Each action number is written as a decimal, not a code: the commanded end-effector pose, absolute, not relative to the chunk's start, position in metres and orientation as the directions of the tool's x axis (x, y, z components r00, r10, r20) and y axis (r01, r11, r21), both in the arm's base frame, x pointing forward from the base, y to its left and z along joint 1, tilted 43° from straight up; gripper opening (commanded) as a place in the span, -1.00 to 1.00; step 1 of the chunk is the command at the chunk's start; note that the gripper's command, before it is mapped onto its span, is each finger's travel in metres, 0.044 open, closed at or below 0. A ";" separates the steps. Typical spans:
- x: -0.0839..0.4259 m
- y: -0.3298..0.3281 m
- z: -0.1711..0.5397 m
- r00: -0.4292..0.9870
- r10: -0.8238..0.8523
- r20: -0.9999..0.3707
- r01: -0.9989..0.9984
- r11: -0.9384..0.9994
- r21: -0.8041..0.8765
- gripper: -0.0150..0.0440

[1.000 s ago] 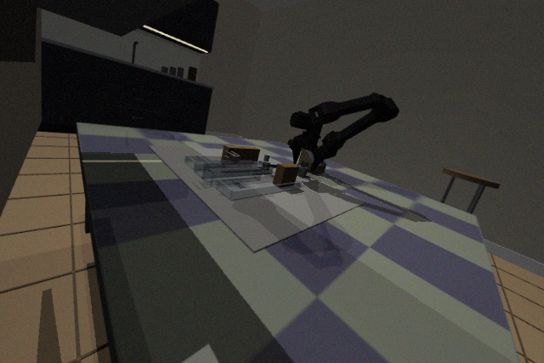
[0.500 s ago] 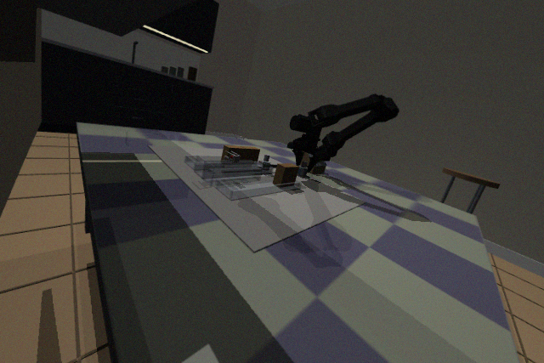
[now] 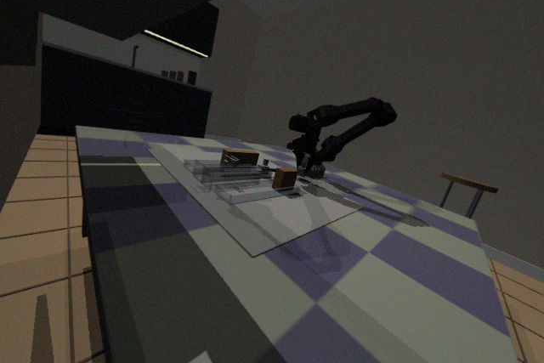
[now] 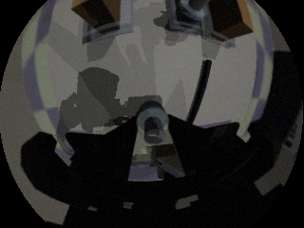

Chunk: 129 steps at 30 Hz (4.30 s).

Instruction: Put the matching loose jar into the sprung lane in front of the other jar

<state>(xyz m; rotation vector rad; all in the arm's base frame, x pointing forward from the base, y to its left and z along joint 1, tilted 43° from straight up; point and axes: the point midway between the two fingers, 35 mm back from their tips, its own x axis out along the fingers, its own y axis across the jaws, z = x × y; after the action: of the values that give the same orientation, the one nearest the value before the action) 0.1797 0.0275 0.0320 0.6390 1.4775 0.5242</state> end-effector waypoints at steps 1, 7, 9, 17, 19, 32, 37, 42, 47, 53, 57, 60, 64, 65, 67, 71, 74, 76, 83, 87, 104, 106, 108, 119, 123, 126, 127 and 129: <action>0.182 0.010 0.046 0.043 0.669 -0.742 0.059 0.740 0.670 -0.49; 0.180 -0.013 0.068 0.041 0.669 -0.742 0.059 0.740 0.670 -0.49; 0.178 -0.020 0.076 0.041 0.670 -0.741 0.059 0.739 0.672 -0.49; 0.172 -0.036 0.095 0.040 0.677 -0.735 0.057 0.733 0.678 -0.49; 0.174 -0.037 0.093 0.040 0.677 -0.735 0.057 0.733 0.678 -0.49; 0.227 -0.051 0.064 0.042 0.672 -0.739 0.053 0.737 0.674 -0.49; 0.248 -0.054 0.050 0.043 0.672 -0.739 0.050 0.738 0.673 -0.49; 0.268 -0.054 0.035 0.044 0.673 -0.738 0.050 0.736 0.675 -0.49; 0.288 -0.054 0.018 0.045 0.675 -0.736 0.050 0.735 0.677 -0.49; 0.290 -0.052 0.015 0.045 0.676 -0.736 0.050 0.734 0.677 -0.49; 0.291 -0.045 0.007 0.046 0.676 -0.736 0.050 0.734 0.677 -0.49; 0.291 -0.038 0.000 0.046 0.676 -0.735 0.049 0.734 0.678 -0.49; 0.291 -0.037 -0.002 0.046 0.676 -0.735 0.049 0.734 0.678 -0.49; 0.291 -0.037 -0.002 0.046 0.676 -0.735 0.049 0.734 0.678 -0.49; 0.292 -0.037 -0.002 0.046 0.676 -0.735 0.049 0.734 0.678 -0.49; 0.293 -0.037 -0.002 0.046 0.676 -0.735 0.049 0.734 0.678 -0.49; 0.294 -0.037 -0.002 0.046 0.676 -0.735 0.049 0.734 0.678 -0.49; 0.295 -0.037 -0.002 0.046 0.676 -0.735 0.049 0.734 0.678 -0.49; 0.298 -0.037 -0.002 0.046 0.676 -0.735 0.049 0.734 0.678 -0.49; 0.300 -0.037 -0.002 0.046 0.676 -0.735 0.049 0.734 0.678 -0.49; 0.307 -0.038 -0.002 0.046 0.676 -0.736 0.049 0.734 0.677 -0.49; 0.307 -0.038 -0.002 0.046 0.676 -0.736 0.049 0.734 0.677 -0.49; 0.308 -0.038 -0.002 0.046 0.676 -0.736 0.049 0.734 0.677 -0.49; 0.313 -0.038 -0.002 0.047 0.676 -0.736 0.049 0.734 0.677 -0.49; 0.314 -0.038 -0.002 0.047 0.676 -0.736 0.049 0.734 0.677 -0.49; 0.315 -0.038 -0.002 0.047 0.676 -0.736 0.049 0.734 0.677 -0.49; 0.316 -0.038 -0.002 0.047 0.676 -0.736 0.049 0.734 0.677 -0.49; 0.317 -0.038 -0.002 0.047 0.676 -0.736 0.049 0.734 0.677 -0.49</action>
<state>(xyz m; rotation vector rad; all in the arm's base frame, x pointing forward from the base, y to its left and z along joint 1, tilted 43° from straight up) 0.3081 -0.0365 -0.0041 0.6350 1.4902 0.5308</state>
